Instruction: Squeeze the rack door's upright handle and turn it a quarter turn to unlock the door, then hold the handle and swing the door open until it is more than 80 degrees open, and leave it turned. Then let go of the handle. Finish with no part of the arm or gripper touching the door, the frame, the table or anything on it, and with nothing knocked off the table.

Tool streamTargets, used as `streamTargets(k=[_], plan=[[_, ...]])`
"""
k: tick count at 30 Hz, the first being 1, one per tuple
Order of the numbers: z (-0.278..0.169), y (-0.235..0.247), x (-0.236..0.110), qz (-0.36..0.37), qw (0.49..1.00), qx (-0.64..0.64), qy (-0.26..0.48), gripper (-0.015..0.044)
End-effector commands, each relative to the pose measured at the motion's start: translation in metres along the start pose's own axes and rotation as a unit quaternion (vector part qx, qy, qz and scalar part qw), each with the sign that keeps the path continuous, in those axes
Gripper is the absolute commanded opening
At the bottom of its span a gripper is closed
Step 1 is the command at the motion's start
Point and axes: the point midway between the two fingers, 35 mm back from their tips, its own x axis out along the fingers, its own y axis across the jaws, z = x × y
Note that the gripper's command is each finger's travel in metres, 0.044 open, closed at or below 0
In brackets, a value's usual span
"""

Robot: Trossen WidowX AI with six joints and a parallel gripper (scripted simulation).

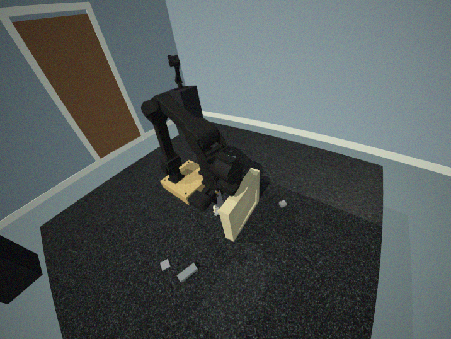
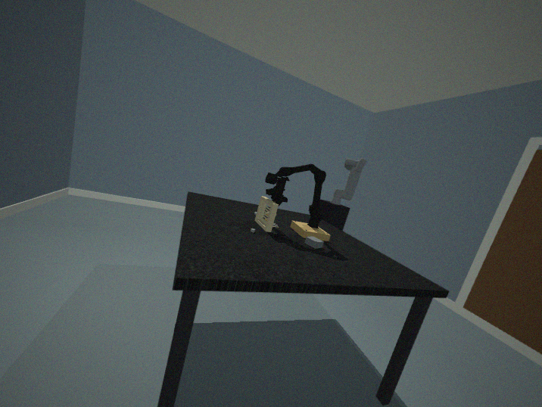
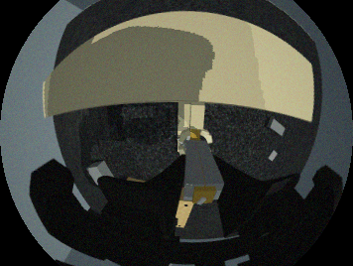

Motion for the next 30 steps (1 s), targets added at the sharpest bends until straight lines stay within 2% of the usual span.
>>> streamTargets(k=[1, 7, 12, 21, 30], plan=[[0.0001, 0.0, 0.0006, 0.0, 1.0, 0.0, 0.0, 0.0065], [0.0001, 0.0, 0.0006, 0.0, 1.0, 0.0, 0.0, 0.0025], [0.0001, 0.0, 0.0006, 0.0, 1.0, 0.016, 0.0, 0.0024], [0.0001, 0.0, 0.0006, 0.0, 0.973, 0.231, 0.0, 0.0024], [0.0001, 0.0, 0.0006, 0.0, 0.898, 0.439, 0.0, 0.0024]])
